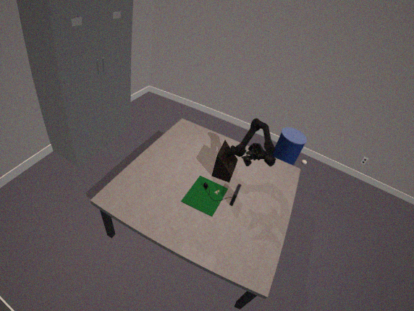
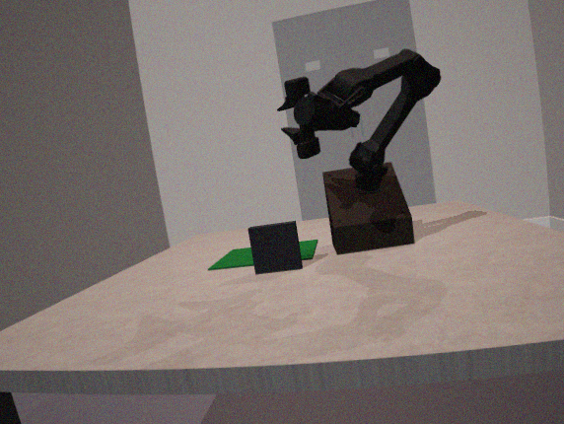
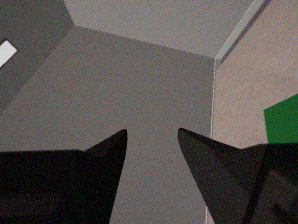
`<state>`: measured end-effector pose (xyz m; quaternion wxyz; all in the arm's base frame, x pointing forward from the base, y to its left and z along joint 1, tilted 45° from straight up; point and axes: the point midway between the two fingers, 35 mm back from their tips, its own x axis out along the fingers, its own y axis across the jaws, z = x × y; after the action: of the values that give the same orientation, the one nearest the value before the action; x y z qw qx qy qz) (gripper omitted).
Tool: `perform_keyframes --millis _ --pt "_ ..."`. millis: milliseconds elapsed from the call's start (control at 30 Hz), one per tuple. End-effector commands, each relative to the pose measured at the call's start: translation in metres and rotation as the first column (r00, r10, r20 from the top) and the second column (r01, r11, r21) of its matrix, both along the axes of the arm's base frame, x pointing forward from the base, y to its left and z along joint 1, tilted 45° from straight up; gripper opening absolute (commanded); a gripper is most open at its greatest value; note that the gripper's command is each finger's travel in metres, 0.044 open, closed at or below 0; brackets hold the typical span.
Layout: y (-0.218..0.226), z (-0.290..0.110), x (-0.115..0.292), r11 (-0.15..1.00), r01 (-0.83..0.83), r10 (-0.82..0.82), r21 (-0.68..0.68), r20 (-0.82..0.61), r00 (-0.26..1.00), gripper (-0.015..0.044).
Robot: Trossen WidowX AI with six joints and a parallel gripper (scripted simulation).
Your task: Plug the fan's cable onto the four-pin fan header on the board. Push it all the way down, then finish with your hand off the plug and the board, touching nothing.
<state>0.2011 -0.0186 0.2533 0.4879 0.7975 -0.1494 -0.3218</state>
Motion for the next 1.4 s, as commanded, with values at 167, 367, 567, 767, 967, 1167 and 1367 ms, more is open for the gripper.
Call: perform_keyframes --millis 167,367,567,767,967,1167,1367 --pt "0.006 -0.024 0.016 0.999 -0.035 0.030 -0.021 -0.203 0.979 0.0384" --pt "0.008 -0.092 0.044 0.991 -0.111 0.135 0.077 -0.617 0.775 0.0440" --pt "0.004 -0.159 0.057 0.932 -0.096 0.350 0.348 -0.802 0.483 0.0440" --pt "-0.003 -0.217 0.062 0.737 0.015 0.640 0.675 -0.705 0.305 0.0440" --pt "-0.015 -0.261 0.069 0.381 0.101 0.850 0.919 -0.391 0.353 0.0440" --pt "-0.024 -0.276 0.073 0.210 0.093 0.872 0.973 -0.229 0.432 0.0440" --pt "-0.022 -0.279 0.073 0.210 0.093 0.872 0.973 -0.230 0.432 0.0440"
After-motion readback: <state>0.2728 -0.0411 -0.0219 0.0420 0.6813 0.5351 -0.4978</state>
